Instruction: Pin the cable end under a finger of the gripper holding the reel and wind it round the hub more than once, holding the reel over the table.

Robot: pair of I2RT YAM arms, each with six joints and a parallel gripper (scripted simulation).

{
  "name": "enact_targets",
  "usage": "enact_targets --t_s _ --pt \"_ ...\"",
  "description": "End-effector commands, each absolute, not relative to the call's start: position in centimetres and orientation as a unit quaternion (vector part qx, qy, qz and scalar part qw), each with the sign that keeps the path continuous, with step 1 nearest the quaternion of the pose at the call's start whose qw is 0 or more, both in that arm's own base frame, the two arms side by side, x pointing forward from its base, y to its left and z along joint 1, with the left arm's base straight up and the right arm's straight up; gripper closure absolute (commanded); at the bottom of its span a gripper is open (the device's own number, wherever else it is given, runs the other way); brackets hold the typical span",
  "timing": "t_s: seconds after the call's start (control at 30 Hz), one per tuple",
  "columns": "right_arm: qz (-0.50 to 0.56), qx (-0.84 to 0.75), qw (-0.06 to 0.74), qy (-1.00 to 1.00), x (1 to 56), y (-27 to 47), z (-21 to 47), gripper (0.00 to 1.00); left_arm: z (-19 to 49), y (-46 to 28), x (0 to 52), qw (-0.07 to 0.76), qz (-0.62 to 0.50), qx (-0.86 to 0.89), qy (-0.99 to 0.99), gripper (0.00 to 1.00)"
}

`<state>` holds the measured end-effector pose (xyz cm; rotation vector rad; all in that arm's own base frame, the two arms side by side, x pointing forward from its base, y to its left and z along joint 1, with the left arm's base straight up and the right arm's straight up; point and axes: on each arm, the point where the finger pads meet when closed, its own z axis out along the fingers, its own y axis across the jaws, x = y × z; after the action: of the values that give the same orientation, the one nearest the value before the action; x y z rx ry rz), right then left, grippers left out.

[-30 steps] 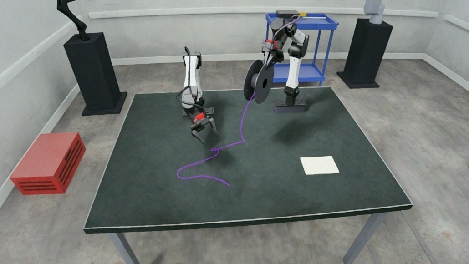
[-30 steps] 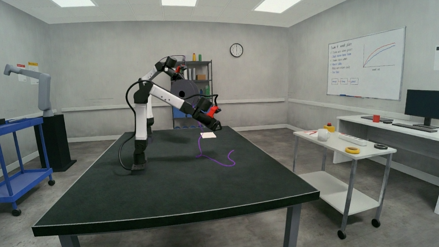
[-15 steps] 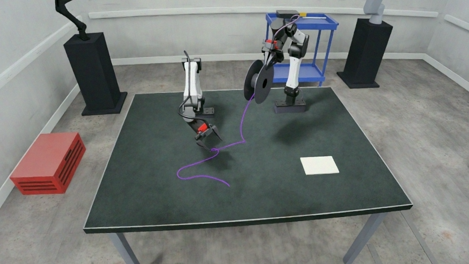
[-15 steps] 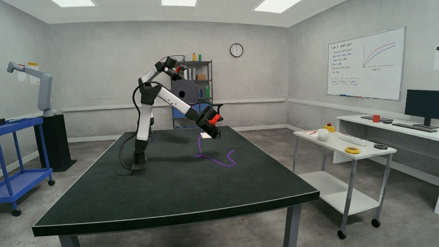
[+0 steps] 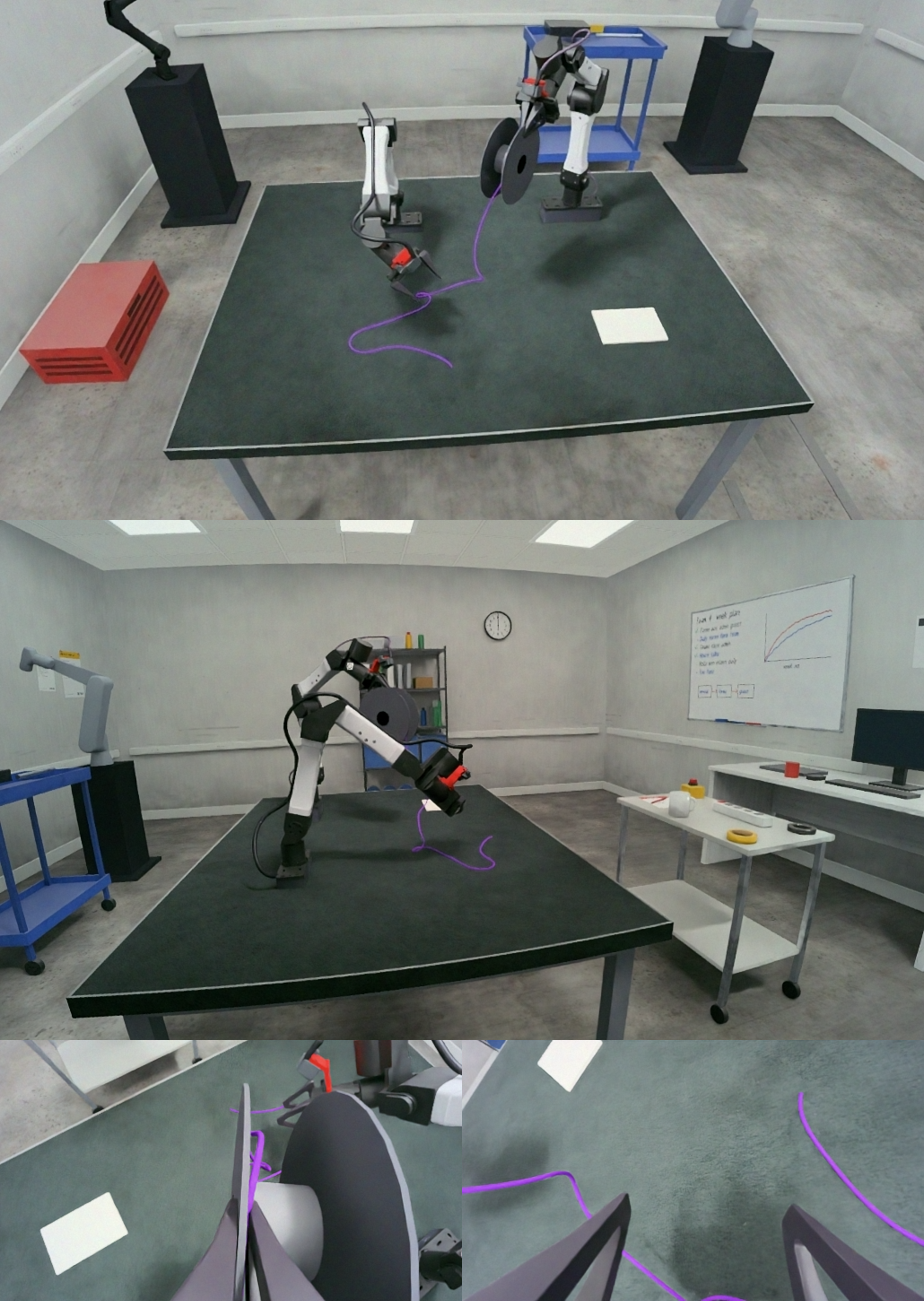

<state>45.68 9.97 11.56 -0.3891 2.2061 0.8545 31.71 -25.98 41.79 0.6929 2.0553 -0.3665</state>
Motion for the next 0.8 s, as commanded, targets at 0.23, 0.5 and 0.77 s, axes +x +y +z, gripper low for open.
enact_targets --t_s 0.23,0.5,0.77 --pt "0.338 -0.157 0.364 0.853 45.8 10.3 12.0 0.20 44.0 -26.3 32.2 0.482 -0.165 0.274 0.816 1.00" --pt "0.330 -0.158 0.379 0.850 44.8 10.8 13.1 0.20 44.0 -26.3 32.2 0.482 -0.165 0.274 0.816 1.00" --pt "0.331 -0.157 0.379 0.850 42.5 12.8 13.6 0.20 44.0 -26.3 32.2 0.482 -0.165 0.274 0.816 1.00"
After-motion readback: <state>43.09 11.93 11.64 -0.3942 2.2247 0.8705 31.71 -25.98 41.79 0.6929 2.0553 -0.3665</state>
